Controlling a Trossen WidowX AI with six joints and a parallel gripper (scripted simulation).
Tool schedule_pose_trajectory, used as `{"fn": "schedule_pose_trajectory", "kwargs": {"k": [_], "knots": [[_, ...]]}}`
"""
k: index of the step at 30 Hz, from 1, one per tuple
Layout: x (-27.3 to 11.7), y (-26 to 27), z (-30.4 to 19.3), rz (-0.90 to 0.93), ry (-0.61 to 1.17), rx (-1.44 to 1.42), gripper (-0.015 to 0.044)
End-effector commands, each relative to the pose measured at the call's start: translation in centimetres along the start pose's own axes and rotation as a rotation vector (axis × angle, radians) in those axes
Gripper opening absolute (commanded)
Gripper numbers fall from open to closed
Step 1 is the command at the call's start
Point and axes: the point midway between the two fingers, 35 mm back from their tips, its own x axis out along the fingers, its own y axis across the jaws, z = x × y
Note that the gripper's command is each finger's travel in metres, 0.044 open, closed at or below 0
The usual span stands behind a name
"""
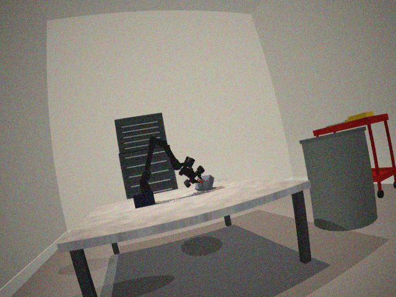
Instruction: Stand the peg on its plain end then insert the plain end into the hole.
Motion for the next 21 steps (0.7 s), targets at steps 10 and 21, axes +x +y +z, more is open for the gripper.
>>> {"fn": "schedule_pose_trajectory", "kwargs": {"k": [10, 21], "knots": [[-0.3, -0.1, 0.0, 0.0, 0.0, 0.0, 0.044], [-1.7, -0.2, 0.0, 0.0, 0.002, 0.0, 0.044]]}}
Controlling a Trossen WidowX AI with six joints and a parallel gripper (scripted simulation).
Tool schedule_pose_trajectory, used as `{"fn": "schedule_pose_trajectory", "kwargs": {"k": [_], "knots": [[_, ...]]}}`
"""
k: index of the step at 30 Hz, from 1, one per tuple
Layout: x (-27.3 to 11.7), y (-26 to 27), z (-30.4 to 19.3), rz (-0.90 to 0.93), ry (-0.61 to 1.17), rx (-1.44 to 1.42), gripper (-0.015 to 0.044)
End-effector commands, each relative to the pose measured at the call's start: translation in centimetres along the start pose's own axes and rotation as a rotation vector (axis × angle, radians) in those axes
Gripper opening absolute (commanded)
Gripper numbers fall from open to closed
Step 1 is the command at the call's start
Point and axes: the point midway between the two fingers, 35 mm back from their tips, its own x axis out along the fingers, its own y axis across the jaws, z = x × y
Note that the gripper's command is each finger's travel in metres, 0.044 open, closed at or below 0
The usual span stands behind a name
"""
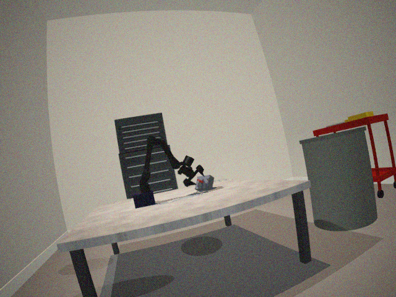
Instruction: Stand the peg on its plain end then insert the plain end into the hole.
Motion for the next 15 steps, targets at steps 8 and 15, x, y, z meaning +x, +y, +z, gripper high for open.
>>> {"fn": "schedule_pose_trajectory", "kwargs": {"k": [8, 15], "knots": [[-1.4, -0.2, 0.0, 0.0, -0.001, -0.004, 0.044], [-2.2, -0.3, -0.1, -0.001, -0.001, -0.004, 0.044]]}}
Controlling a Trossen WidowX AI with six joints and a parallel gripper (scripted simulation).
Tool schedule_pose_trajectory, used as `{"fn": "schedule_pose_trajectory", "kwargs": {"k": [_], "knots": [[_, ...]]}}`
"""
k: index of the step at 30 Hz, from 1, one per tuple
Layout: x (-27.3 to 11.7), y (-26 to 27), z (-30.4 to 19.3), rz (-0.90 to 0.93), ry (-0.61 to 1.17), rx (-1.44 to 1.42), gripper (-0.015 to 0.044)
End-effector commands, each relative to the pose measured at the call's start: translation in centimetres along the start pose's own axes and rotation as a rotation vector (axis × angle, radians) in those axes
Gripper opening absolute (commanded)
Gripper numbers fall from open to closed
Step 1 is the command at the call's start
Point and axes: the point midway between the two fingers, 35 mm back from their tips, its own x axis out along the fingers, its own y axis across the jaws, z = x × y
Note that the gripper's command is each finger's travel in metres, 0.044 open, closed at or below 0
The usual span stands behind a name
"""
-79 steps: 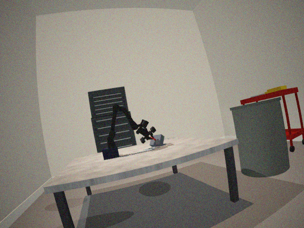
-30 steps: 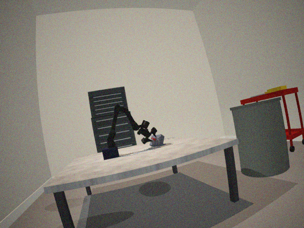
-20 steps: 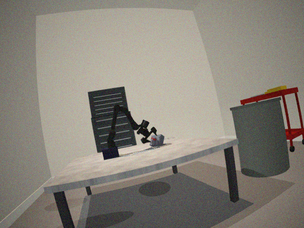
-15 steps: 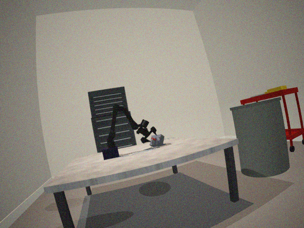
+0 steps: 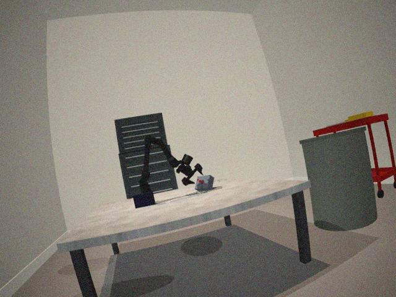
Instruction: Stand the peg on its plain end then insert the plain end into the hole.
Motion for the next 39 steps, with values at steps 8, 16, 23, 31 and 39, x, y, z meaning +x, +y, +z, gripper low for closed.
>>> {"fn": "schedule_pose_trajectory", "kwargs": {"k": [8, 16, 23, 31, 39], "knots": [[-1.4, -0.2, 0.0, -0.001, -0.002, -0.004, 0.044], [-2.3, -0.2, -0.1, -0.002, -0.001, -0.004, 0.044], [-3.2, -0.3, -0.1, -0.002, -0.001, -0.003, 0.044], [-4.1, -0.3, -0.1, -0.003, 0.0, -0.003, 0.044], [-5.1, -0.3, -0.1, -0.004, 0.0, -0.002, 0.044]]}}
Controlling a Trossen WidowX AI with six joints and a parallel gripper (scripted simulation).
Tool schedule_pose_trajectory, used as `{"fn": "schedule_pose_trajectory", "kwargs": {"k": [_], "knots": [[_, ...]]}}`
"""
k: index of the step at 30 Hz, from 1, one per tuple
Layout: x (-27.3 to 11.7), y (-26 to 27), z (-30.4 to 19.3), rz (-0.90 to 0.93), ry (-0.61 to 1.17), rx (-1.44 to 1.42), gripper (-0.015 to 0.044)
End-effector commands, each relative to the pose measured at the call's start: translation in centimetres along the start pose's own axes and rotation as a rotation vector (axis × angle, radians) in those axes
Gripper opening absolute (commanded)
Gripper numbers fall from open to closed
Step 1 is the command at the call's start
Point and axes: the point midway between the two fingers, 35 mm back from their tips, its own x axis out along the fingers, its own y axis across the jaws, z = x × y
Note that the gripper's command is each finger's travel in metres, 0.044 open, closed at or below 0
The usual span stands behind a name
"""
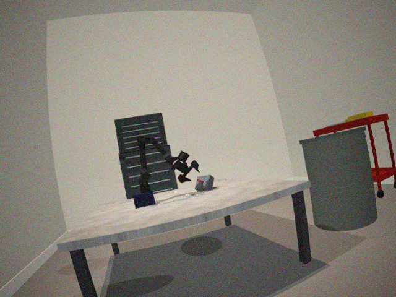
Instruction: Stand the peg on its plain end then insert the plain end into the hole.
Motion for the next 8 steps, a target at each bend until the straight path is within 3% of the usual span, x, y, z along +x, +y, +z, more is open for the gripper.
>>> {"fn": "schedule_pose_trajectory", "kwargs": {"k": [1, 8], "knots": [[-0.5, -0.03, 0.01, -0.002, -0.003, -0.004, 0.044], [-1.14, -0.02, -0.01, -0.002, -0.003, -0.004, 0.044]]}}
